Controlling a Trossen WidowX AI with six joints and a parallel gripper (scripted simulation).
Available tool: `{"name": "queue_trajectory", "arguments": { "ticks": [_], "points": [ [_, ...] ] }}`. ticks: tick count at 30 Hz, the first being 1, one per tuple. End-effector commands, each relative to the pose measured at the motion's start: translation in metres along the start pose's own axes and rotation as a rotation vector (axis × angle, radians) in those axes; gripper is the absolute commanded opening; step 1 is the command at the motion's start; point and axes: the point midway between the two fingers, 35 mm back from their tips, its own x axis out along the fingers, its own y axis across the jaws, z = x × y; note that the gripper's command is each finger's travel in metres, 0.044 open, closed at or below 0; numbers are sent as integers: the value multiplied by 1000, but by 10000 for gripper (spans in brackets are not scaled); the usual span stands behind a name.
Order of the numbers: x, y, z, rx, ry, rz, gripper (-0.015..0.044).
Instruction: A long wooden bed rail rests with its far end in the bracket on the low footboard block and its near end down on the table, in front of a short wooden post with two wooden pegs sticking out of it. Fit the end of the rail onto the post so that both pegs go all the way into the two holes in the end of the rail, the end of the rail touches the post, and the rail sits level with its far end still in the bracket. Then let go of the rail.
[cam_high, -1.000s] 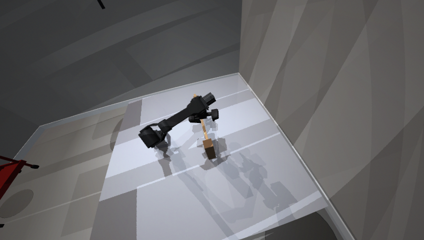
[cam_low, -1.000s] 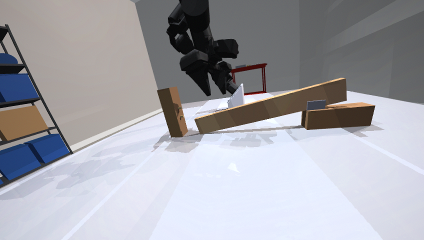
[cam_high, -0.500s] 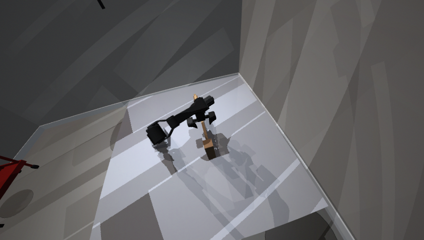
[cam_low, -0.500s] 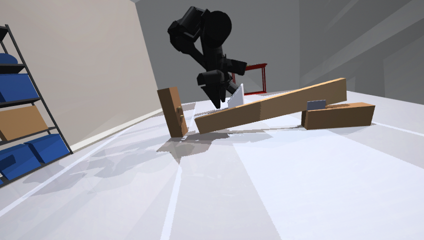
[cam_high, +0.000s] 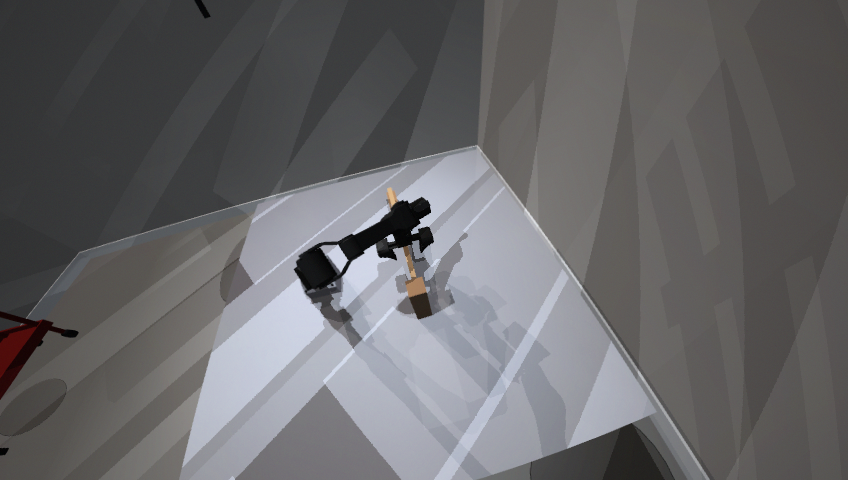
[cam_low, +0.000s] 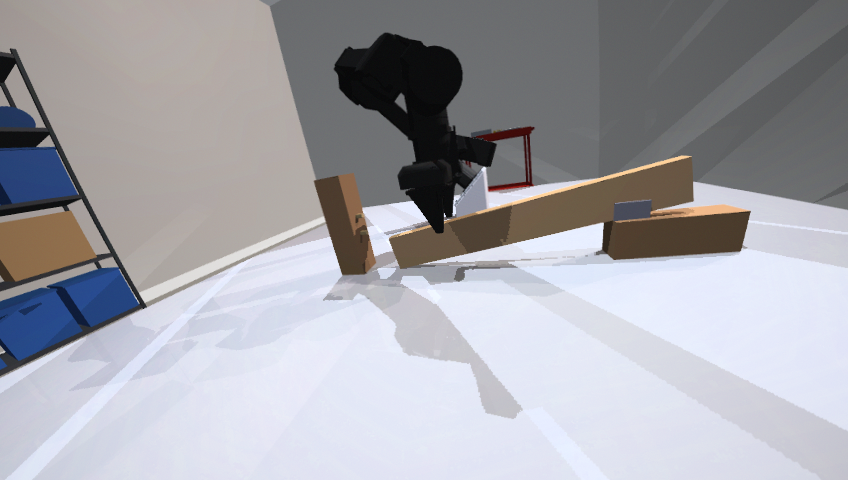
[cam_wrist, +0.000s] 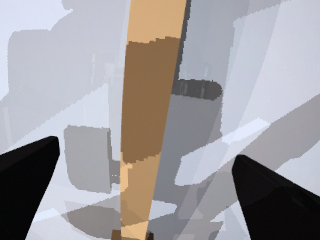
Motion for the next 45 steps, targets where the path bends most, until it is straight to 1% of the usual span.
{"name": "queue_trajectory", "arguments": {
  "ticks": [1, 27, 42, 45],
  "points": [
    [9, 1, 0, -6, 6, 4, 440],
    [47, 4, -2, -5, 10, 4, 440],
    [47, 4, -2, -5, 10, 4, 46],
    [47, 4, -2, -5, 10, 4, 26]
  ]
}}
